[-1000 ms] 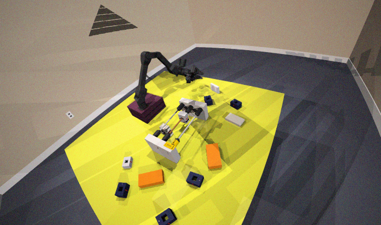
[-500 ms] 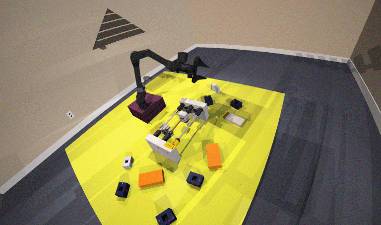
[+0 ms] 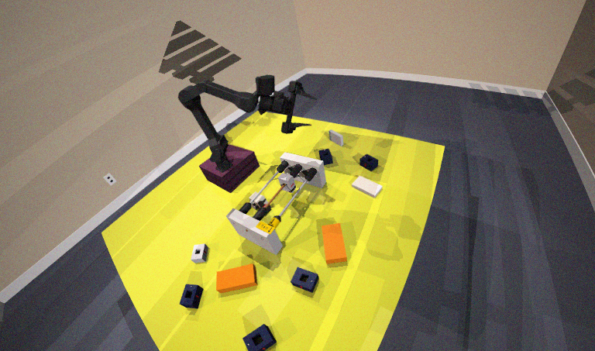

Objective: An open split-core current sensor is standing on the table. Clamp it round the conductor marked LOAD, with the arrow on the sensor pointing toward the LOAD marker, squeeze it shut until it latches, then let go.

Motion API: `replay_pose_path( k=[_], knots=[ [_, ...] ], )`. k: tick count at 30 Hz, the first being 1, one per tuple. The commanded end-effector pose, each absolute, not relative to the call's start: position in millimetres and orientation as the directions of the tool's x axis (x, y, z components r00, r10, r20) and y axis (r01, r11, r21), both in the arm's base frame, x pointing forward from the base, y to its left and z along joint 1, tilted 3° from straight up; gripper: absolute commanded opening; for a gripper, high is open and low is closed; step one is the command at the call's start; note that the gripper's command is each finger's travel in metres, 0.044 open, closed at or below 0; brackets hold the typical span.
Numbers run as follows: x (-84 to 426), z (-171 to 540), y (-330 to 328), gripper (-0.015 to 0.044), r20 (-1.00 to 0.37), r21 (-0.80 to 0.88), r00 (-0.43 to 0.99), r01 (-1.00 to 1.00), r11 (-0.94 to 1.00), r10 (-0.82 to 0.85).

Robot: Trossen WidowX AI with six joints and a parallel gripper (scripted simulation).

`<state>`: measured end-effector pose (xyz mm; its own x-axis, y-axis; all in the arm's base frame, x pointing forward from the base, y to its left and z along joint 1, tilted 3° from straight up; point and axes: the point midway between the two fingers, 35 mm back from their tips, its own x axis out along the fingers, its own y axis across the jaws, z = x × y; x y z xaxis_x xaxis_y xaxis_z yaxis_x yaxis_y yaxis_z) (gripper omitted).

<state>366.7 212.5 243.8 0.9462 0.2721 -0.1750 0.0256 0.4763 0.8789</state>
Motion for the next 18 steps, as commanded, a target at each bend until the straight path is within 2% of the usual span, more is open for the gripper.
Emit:
replay_pose_path(
  k=[1,10,16,18],
  knots=[
    [368.4,268.7,144.1,0.044,-0.126,0.716,0.971,-0.054,0.696,0.205],
    [346.2,304.5,52.0,0.044,-0.025,0.337,0.996,-0.073,0.939,0.087],
    [317.7,322.0,2.7,0.044,0.046,0.02,0.999,-0.006,1.0,0.005],
    [315.7,322.9,0.0,0.044,0.05,0.0,0.999,0.0,1.0,0.0]
  ],
)
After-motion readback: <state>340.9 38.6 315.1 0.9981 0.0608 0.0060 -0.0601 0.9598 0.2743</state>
